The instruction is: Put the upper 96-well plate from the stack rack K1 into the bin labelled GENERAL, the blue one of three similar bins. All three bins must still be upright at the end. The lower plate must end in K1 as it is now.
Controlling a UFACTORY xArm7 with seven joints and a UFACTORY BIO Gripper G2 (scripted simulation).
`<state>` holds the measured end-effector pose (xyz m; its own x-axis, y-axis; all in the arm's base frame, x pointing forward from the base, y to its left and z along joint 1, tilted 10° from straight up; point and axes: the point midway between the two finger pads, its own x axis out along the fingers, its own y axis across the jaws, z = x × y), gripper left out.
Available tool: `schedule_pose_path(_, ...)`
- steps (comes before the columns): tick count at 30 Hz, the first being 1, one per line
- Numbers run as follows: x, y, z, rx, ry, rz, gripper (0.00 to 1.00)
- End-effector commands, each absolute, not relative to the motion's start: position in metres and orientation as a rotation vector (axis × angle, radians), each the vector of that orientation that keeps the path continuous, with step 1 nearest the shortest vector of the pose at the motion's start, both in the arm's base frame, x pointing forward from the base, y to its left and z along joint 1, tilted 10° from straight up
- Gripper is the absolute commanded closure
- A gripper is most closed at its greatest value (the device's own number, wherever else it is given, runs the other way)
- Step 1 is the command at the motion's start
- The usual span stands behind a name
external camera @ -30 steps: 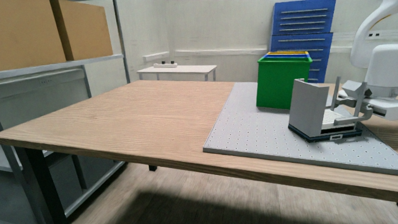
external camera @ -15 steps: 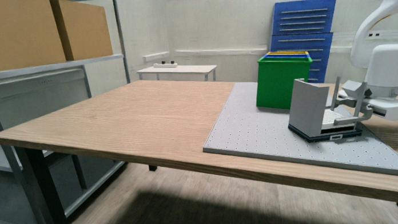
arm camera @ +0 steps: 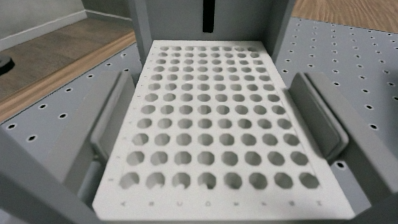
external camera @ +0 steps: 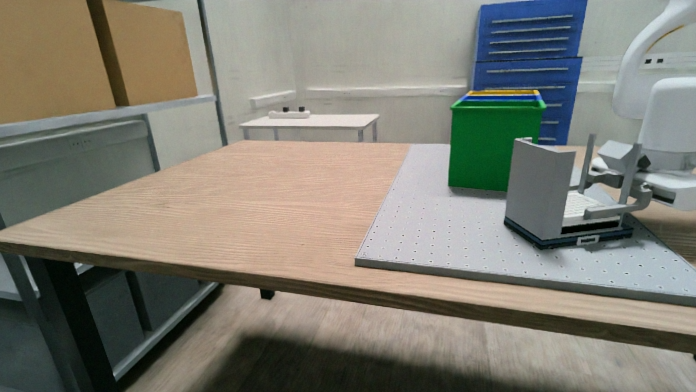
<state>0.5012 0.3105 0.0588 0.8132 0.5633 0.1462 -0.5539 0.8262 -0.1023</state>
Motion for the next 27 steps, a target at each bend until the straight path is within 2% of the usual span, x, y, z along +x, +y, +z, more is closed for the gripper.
schedule_pose_path(1,0.501,0.311,0.06,-0.055,-0.175,0.597,1.0)
schedule_pose_path(27,0.499,0.311,0.075,-0.055,-0.175,0.597,1.0)
